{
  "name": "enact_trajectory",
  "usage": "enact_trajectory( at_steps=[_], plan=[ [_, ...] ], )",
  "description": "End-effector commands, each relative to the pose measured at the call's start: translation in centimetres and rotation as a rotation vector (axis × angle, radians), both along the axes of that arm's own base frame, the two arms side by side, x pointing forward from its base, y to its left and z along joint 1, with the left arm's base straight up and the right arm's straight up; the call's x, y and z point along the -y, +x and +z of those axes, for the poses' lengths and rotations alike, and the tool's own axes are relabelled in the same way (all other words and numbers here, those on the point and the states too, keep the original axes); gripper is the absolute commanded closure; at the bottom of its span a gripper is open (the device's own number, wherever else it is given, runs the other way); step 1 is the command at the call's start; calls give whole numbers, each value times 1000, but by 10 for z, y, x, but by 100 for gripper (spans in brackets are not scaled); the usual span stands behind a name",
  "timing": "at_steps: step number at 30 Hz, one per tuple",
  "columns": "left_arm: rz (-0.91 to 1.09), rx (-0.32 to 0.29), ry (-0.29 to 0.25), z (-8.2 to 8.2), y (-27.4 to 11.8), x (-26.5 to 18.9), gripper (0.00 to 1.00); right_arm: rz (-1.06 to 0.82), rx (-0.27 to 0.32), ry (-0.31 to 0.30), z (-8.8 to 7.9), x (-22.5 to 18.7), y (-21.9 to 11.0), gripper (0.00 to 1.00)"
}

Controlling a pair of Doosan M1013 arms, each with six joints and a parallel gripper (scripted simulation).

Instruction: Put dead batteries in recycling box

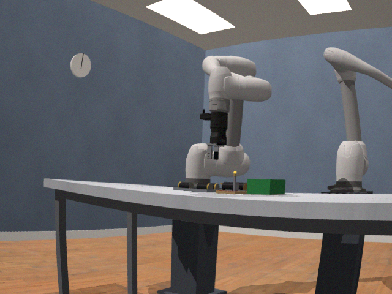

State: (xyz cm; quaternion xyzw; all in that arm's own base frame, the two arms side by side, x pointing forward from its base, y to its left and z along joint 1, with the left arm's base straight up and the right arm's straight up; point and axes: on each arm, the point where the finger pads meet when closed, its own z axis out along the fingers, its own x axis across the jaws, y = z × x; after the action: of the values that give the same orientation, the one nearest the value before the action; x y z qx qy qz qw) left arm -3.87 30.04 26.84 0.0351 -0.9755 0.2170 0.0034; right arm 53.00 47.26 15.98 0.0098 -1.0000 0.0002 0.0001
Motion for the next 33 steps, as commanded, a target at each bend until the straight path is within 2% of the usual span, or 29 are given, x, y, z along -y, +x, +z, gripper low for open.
enact_trajectory(
  at_steps=[1, 9, 11, 13, 16, 18, 33],
  plan=[
    [0, -1, 1, 1, 0, 0, 0, 6, 2, 2, 2, -1, 0, 10],
    [0, -1, 1, 1, 0, 0, 0, 6, 2, 2, 2, -1, 0, 10],
    [0, -1, 1, 1, 0, 0, 0, 5, 2, 2, -3, -1, 0, 10],
    [0, -1, 1, 1, 0, 0, 0, 5, 2, 2, -24, -1, 0, 10],
    [0, -1, 1, 1, 0, 0, 0, 5, 2, 2, -66, -1, 0, 10],
    [0, -1, 1, 1, 0, 0, 0, 5, 2, 2, -77, -1, 0, 10],
    [0, -1, 1, 1, 0, 0, 0, 5, 2, 2, -78, -1, 0, 10]
  ],
)
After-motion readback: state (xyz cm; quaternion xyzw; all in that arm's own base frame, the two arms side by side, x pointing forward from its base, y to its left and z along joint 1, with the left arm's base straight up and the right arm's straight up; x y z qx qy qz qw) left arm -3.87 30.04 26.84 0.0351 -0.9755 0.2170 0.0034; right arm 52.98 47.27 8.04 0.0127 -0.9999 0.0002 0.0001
